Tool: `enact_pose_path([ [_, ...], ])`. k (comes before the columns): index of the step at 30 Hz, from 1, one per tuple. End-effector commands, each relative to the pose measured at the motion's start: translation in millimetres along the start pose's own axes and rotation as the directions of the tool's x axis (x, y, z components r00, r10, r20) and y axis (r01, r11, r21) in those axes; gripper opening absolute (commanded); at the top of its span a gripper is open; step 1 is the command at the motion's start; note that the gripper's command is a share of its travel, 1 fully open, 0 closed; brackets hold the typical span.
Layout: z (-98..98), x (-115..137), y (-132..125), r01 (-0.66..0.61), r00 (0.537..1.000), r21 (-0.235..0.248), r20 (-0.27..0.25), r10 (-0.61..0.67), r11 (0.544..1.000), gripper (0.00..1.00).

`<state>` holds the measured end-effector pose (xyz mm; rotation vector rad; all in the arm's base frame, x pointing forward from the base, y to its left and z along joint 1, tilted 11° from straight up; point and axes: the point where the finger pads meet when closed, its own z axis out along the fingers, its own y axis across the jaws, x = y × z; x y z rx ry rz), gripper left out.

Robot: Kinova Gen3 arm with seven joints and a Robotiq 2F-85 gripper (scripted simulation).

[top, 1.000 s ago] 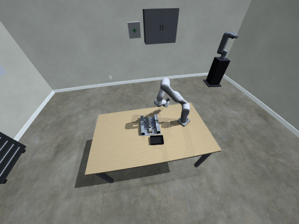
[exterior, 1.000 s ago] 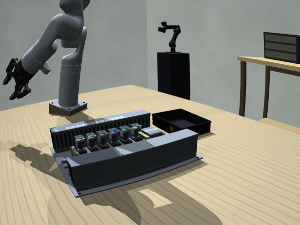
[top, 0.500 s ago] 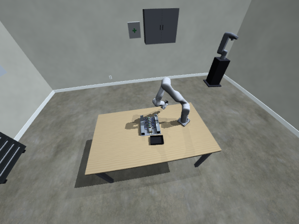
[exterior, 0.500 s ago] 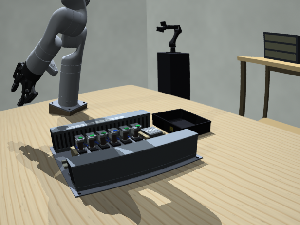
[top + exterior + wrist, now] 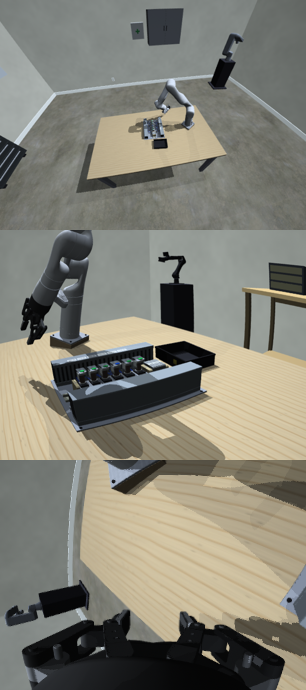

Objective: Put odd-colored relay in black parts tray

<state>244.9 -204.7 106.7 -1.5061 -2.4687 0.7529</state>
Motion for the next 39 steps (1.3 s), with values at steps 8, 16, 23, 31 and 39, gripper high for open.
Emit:
enact_pose_path([
  [8, -17.4, 2, 29, -0.067, 0.997, -0.085, -0.033, 0.064, 0.994, 0.61],
  [16, -36.8, 7, 58, -0.134, 0.989, -0.168, -0.081, 0.122, 0.977, 0.61],
  [23, -50.1, 9, 76, -0.174, 0.982, -0.215, -0.113, 0.152, 0.961, 0.61],
  [31, -72.4, 13, 102, -0.232, 0.968, -0.285, -0.164, 0.192, 0.93, 0.61],
  [39, -89.4, 14, 120, -0.273, 0.956, -0.33, -0.201, 0.215, 0.904, 0.61],
])
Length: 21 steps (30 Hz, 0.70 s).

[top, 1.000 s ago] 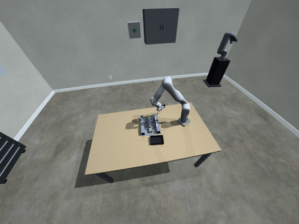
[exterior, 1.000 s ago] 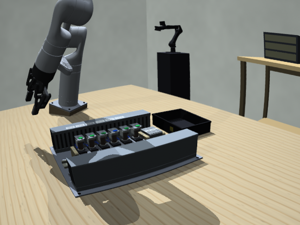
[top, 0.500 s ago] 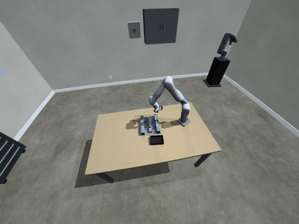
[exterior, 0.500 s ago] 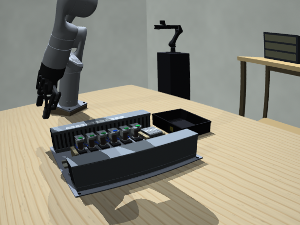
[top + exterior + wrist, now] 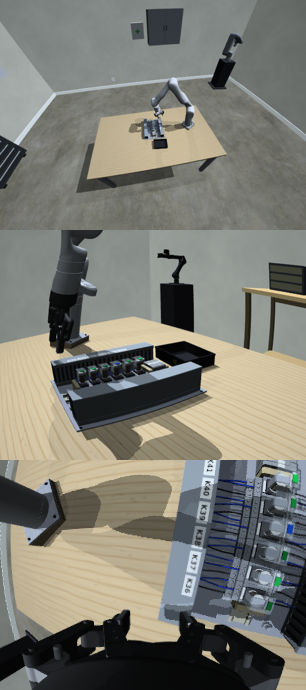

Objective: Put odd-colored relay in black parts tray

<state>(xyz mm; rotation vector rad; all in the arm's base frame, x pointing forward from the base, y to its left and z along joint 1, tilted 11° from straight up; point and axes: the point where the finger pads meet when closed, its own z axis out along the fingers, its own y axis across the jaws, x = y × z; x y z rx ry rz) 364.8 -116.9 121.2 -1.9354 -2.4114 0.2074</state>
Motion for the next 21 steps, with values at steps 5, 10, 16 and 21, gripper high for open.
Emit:
enact_pose_path([
  [5, -9.9, 5, 18, -0.031, 0.999, -0.048, -0.022, 0.03, 0.998, 0.61],
  [10, -18.1, 11, 33, -0.056, 0.998, -0.087, -0.045, 0.052, 0.995, 0.61],
  [16, -26.1, 17, 47, -0.079, 0.995, -0.122, -0.067, 0.072, 0.989, 0.61],
  [21, -32.4, 21, 57, -0.096, 0.993, -0.146, -0.084, 0.085, 0.985, 0.61],
])
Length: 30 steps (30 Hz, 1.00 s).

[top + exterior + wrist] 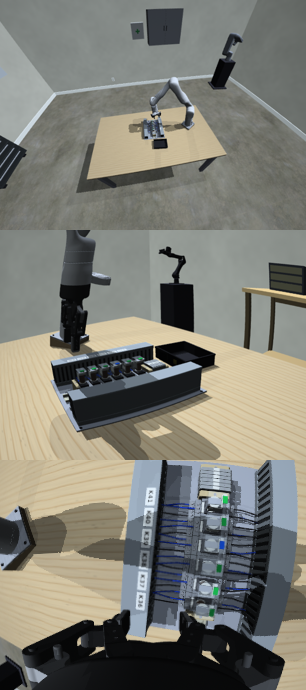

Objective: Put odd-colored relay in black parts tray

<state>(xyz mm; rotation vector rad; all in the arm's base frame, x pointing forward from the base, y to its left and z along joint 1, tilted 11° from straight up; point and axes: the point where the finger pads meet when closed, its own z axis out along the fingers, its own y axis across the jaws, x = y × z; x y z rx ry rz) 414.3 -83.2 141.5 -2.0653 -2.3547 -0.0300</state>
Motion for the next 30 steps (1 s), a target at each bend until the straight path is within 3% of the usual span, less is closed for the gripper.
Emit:
enact_pose_path([
  [1, -4.4, 2, 7, -0.008, 1.0, -0.019, -0.006, 0.008, 1.0, 0.61],
  [11, -14.7, 12, 28, -0.04, 0.999, -0.071, -0.038, 0.037, 0.997, 0.61],
  [30, -26.1, 22, 48, -0.072, 0.995, -0.121, -0.072, 0.063, 0.99, 0.61],
])
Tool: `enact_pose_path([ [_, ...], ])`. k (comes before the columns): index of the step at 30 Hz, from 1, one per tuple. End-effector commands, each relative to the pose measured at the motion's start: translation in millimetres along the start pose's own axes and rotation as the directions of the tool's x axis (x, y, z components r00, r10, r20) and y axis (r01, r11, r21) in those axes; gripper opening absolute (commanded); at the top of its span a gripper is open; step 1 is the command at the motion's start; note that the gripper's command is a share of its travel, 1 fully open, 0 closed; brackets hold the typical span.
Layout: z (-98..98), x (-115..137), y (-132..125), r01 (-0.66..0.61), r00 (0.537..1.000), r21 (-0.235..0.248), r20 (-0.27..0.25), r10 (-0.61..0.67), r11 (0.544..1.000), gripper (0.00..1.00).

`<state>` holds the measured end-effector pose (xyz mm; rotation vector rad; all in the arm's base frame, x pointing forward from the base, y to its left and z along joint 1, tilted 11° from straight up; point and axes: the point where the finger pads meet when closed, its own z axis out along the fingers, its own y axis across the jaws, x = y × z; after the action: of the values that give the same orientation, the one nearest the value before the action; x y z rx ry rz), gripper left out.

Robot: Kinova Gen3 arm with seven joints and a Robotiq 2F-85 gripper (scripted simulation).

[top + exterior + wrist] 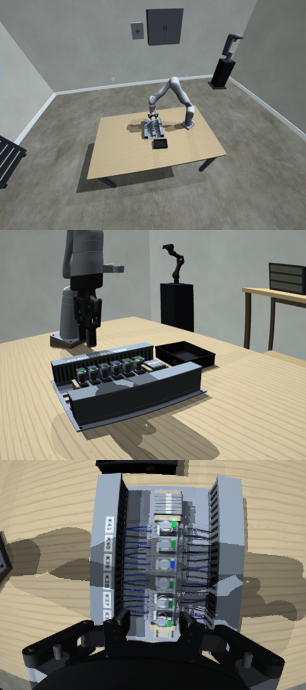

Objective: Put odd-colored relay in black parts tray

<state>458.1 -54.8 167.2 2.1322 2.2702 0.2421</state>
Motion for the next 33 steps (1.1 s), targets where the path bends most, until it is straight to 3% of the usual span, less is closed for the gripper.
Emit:
enact_pose_path([
  [1, -1.6, 0.1, 1.8, -0.002, 1.0, -0.005, -0.001, 0.002, 1.0, 0.61],
  [33, -5.9, 5.8, 11.5, -0.016, 1.0, -0.029, -0.016, 0.015, 0.999, 0.61],
])
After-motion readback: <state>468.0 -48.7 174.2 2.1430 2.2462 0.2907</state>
